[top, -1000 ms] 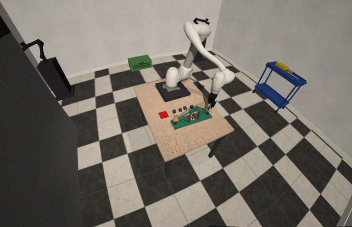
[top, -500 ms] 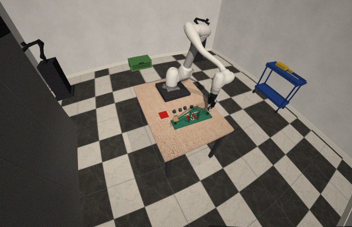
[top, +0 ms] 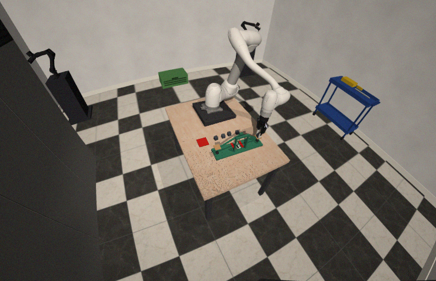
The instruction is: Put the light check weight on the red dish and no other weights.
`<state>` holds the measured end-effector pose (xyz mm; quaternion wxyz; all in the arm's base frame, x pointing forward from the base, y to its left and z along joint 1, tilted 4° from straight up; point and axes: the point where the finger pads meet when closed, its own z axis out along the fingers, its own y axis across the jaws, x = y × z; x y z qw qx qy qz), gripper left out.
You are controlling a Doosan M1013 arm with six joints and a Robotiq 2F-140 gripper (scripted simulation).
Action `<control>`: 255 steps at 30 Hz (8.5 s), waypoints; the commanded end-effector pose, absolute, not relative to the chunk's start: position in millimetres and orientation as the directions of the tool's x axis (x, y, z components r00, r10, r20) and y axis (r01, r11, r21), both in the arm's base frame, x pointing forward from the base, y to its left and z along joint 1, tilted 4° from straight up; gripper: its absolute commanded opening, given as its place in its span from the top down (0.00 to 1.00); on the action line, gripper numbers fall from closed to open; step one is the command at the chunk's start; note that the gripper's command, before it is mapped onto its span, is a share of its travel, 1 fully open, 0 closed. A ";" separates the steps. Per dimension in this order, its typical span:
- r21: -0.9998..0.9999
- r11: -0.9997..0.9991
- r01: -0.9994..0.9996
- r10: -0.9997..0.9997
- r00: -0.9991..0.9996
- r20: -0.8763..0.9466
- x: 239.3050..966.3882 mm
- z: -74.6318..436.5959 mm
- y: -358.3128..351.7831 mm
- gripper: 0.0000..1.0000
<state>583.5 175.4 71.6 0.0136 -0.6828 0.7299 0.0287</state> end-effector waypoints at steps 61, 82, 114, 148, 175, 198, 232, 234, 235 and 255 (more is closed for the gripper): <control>0.026 0.069 -0.997 -0.996 -0.071 -0.061 580.8 37.3 153.6 0.76; 0.026 0.069 -0.997 -0.996 -0.071 -0.061 580.8 37.3 153.6 0.76; 0.026 0.069 -0.997 -0.996 -0.071 -0.061 580.8 37.3 153.6 0.65; 0.026 0.069 -0.997 -0.996 -0.071 -0.061 582.8 127.0 148.0 0.65; 0.026 0.069 -0.997 -0.996 -0.071 -0.061 582.8 127.1 148.0 0.00; 0.026 0.069 -0.997 -0.996 -0.071 -0.061 582.8 127.1 148.0 0.00; 0.033 0.190 -0.981 -0.980 -0.191 -0.058 410.1 74.1 69.2 0.65; 0.033 0.190 -0.981 -0.980 -0.191 -0.058 410.1 74.1 69.2 0.65; 0.033 0.190 -0.981 -0.980 -0.191 -0.058 410.1 74.1 69.2 0.65; 0.033 0.190 -0.981 -0.980 -0.191 -0.058 410.1 74.1 69.2 0.65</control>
